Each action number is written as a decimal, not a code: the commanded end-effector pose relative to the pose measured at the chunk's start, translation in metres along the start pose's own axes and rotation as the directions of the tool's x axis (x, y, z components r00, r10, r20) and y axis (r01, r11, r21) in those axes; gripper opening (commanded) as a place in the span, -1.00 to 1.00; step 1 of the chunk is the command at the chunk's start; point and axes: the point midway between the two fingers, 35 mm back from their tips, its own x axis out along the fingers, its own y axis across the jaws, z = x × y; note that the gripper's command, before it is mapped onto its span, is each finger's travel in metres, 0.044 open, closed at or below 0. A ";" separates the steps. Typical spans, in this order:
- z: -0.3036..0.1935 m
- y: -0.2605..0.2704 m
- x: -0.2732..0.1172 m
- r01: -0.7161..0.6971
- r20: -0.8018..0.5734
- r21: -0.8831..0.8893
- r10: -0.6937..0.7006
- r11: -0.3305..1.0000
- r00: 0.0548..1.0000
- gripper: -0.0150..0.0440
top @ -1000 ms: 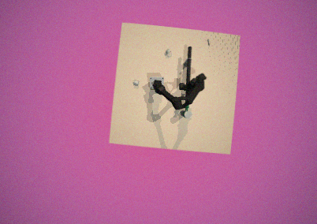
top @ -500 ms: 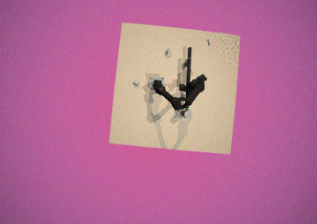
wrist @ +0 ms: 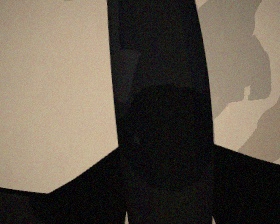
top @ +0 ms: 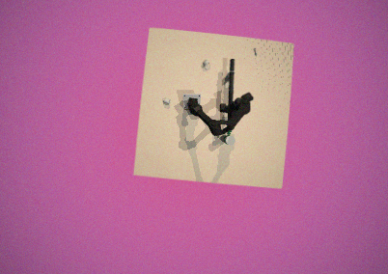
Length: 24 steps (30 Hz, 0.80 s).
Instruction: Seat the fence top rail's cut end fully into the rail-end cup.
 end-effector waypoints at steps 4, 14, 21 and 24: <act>0.011 0.002 0.000 -0.022 0.017 0.015 0.021 1.000 1.000 -0.49; 0.015 0.000 0.004 -0.022 0.017 0.015 0.021 1.000 1.000 -0.49; 0.004 -0.001 0.001 -0.015 -0.006 0.004 0.015 1.000 1.000 -0.49; 0.004 -0.001 0.001 -0.015 -0.006 0.004 0.015 1.000 1.000 -0.49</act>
